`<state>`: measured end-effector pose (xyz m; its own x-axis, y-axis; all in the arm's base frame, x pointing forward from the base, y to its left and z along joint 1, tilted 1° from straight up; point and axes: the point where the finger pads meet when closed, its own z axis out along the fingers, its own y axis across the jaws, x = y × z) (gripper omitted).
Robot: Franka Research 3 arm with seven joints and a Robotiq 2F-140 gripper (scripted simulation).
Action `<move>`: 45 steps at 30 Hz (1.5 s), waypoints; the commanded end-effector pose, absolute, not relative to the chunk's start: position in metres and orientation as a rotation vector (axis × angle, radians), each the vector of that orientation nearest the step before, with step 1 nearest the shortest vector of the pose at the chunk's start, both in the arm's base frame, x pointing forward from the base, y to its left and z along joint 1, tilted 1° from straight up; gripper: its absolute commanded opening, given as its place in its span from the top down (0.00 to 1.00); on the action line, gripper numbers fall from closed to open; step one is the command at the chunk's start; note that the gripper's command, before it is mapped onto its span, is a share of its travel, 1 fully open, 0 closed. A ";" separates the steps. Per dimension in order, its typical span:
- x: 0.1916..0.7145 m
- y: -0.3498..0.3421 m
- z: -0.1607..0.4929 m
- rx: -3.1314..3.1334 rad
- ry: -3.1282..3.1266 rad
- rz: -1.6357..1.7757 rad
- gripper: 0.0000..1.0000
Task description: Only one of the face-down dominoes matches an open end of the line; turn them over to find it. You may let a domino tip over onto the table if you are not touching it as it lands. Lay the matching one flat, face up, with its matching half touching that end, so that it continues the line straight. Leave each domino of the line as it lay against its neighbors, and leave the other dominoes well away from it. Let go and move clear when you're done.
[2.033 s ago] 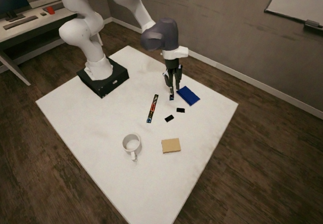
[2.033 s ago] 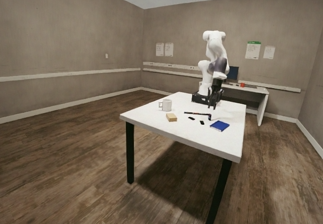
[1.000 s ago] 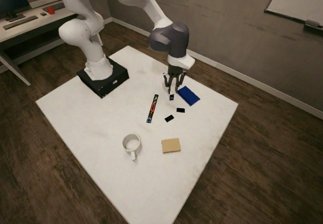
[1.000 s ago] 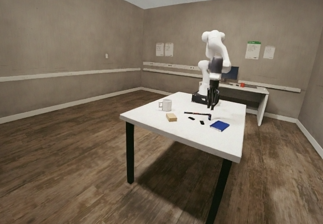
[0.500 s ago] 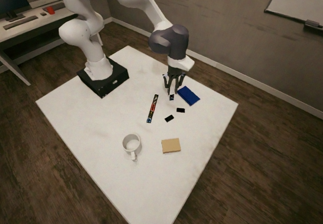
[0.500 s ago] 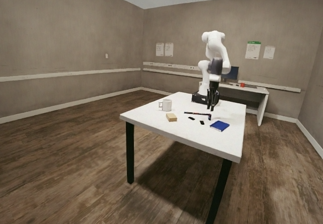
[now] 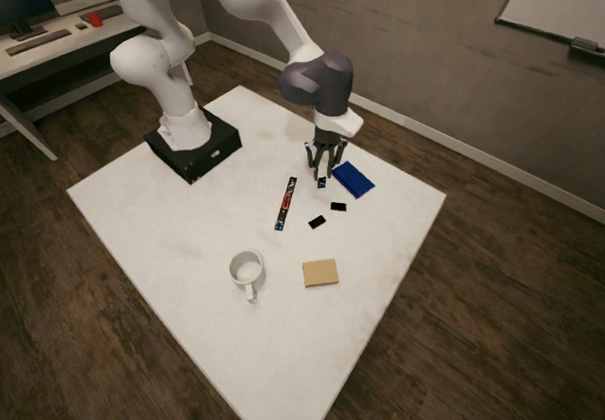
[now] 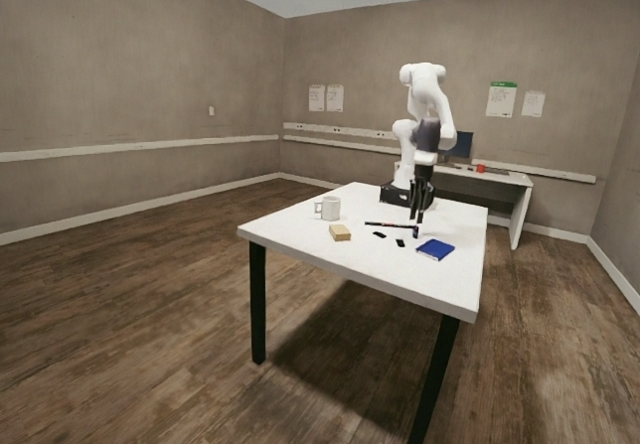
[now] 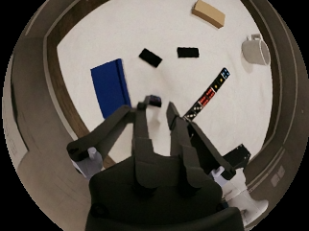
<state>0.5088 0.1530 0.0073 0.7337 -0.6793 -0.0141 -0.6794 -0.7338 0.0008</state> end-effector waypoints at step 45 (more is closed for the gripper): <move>0.513 0.154 0.000 -2.912 1.155 0.008 0.66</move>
<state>0.5114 0.1535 -0.0006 0.7325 -0.6807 -0.0107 -0.6807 -0.7325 -0.0033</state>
